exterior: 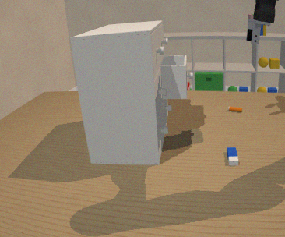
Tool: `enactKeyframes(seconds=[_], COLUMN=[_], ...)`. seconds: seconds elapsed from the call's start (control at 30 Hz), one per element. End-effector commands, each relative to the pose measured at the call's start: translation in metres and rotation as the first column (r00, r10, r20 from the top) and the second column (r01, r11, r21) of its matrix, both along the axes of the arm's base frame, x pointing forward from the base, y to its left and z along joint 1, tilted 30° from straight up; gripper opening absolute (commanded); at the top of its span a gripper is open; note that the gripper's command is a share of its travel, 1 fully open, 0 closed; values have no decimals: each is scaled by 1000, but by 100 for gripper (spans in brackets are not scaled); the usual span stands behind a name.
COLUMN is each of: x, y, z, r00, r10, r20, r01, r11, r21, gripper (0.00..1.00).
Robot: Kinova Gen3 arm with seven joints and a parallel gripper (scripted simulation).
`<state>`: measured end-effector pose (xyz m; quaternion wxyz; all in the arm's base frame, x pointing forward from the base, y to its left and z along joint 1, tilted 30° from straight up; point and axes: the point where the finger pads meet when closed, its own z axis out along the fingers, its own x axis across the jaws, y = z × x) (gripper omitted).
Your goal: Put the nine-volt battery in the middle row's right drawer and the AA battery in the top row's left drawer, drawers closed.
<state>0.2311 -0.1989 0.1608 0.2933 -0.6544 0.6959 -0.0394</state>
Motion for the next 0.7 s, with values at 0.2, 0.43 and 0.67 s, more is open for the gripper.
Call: enactKeyframes(seconds=[0.2,0.43,0.67], x=[7,23,36], y=[4,7,11], z=[-9,-19,-28], r00=[989,944,880], r10=[-65,-133,-188], r20=[131,302,436], r01=[63,127,176], r11=[998,991,982], r21=[22,42,67], gripper=[100,100,100])
